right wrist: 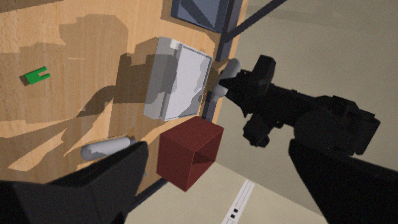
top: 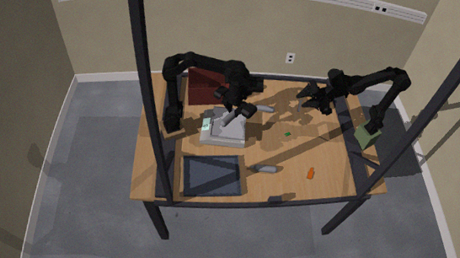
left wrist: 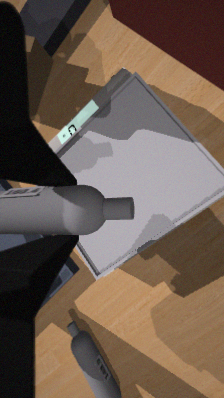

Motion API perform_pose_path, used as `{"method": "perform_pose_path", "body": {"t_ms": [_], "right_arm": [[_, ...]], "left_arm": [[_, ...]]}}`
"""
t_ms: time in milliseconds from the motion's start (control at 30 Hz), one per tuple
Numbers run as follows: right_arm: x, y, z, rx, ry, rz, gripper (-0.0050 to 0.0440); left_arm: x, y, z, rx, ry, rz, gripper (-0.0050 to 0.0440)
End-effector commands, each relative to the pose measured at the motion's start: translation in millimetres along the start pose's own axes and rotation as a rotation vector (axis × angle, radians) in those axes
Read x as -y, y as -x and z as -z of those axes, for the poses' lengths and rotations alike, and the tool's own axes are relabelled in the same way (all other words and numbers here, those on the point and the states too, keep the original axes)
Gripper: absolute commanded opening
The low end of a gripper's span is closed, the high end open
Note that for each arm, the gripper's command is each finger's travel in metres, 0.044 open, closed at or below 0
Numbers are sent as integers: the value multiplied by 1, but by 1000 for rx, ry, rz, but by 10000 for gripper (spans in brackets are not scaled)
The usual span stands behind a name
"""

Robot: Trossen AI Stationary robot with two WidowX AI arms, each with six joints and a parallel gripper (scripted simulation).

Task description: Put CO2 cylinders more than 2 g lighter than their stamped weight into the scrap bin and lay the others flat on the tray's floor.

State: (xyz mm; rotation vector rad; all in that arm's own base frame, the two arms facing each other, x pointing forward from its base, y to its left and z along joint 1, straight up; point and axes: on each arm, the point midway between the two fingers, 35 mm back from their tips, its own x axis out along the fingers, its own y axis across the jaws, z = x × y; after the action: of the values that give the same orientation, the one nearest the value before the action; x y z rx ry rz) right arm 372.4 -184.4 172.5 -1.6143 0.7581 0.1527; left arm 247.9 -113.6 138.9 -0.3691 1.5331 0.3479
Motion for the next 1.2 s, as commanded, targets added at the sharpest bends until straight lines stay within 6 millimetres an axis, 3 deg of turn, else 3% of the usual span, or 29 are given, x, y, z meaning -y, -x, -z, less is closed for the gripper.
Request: {"method": "perform_pose_path", "body": {"t_ms": [0, 133, 500, 633, 700, 933, 1167], "right_arm": [[15, -11, 2, -9, 230, 31, 440], [16, -17, 1, -12, 325, 32, 440], [18, -51, -1, -29, 872, 32, 440], [18, -63, -2, -34, 1060, 32, 440], [18, -63, -2, -34, 1060, 32, 440], [17, -77, -4, -42, 1282, 29, 440], [10, -82, -5, -33, 1328, 19, 440]], "left_arm": [[-11, 6, 10, 16, 2, 12, -50], [-15, 6, 13, 16, 3, 10, -50], [-25, 4, 22, 16, 9, 8, -50], [-25, 4, 21, 29, 104, 58, -50], [-25, 4, 21, 29, 104, 58, -50], [-25, 4, 21, 86, 449, 230, -50], [-25, 2, 22, 117, 640, 314, -50]]}}
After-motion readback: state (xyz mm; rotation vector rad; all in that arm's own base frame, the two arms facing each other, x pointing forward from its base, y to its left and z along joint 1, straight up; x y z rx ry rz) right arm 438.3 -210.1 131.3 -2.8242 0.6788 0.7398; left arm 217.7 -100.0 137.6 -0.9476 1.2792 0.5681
